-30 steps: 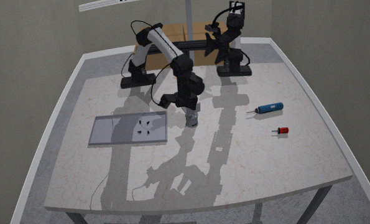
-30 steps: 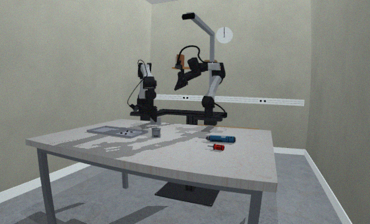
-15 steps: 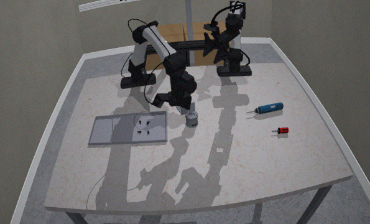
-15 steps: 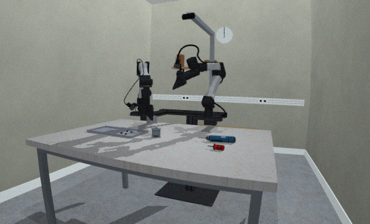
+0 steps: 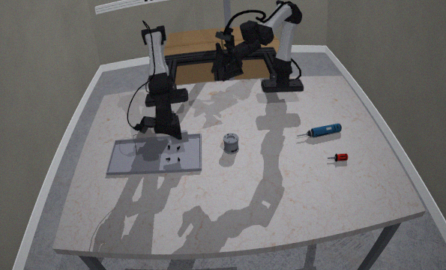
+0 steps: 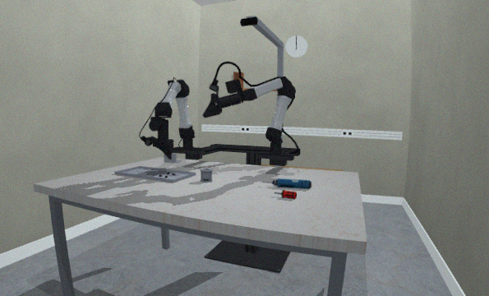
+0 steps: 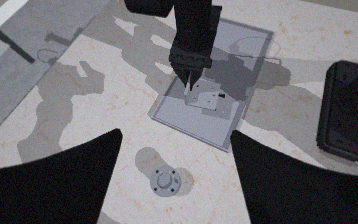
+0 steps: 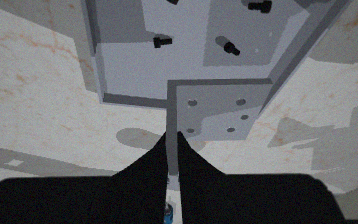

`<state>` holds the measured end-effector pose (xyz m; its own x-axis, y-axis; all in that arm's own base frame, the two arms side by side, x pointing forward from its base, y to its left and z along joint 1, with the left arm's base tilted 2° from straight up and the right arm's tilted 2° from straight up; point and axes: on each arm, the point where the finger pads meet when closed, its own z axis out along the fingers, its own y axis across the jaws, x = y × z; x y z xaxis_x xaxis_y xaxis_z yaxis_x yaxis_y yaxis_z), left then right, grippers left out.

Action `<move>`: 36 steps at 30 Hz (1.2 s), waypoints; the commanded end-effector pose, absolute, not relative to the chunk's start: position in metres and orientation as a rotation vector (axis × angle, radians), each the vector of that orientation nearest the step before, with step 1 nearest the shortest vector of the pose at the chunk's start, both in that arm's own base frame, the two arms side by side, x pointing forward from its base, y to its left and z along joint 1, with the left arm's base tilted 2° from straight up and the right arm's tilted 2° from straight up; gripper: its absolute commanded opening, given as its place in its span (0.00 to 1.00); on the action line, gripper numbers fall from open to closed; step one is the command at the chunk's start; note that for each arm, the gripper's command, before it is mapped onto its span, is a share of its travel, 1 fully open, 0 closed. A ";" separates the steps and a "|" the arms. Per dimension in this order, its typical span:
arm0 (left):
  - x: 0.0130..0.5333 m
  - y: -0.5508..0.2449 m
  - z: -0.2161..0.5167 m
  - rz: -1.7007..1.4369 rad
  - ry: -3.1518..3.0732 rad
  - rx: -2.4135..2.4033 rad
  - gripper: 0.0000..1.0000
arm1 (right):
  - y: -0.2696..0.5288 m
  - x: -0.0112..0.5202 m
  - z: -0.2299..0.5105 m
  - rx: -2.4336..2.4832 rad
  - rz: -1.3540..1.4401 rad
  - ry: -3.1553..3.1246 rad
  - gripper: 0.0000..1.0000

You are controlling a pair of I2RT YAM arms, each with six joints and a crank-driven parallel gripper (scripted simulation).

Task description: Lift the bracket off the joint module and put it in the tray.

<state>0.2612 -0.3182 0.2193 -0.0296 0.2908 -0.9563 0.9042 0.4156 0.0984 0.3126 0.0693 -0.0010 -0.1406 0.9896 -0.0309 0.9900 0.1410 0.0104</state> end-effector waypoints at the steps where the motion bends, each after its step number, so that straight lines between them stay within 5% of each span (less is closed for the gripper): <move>1: 0.272 -0.367 0.235 -0.688 1.465 0.912 1.00 | 0.028 0.321 0.011 1.998 0.080 2.327 0.00; 16: 0.209 -0.444 0.209 -0.831 1.429 0.908 1.00 | -0.087 0.327 -0.024 2.187 0.057 2.147 0.00; 36: 0.209 -0.447 0.200 -0.821 1.438 0.926 1.00 | -0.090 0.316 -0.056 2.232 0.031 2.152 0.00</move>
<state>0.2073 -0.4452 0.2032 -0.0030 0.0861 -0.9963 0.9054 0.4232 0.0338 0.3080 -0.0892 -0.0554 0.0496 0.9987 -0.0124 0.9987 -0.0495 0.0132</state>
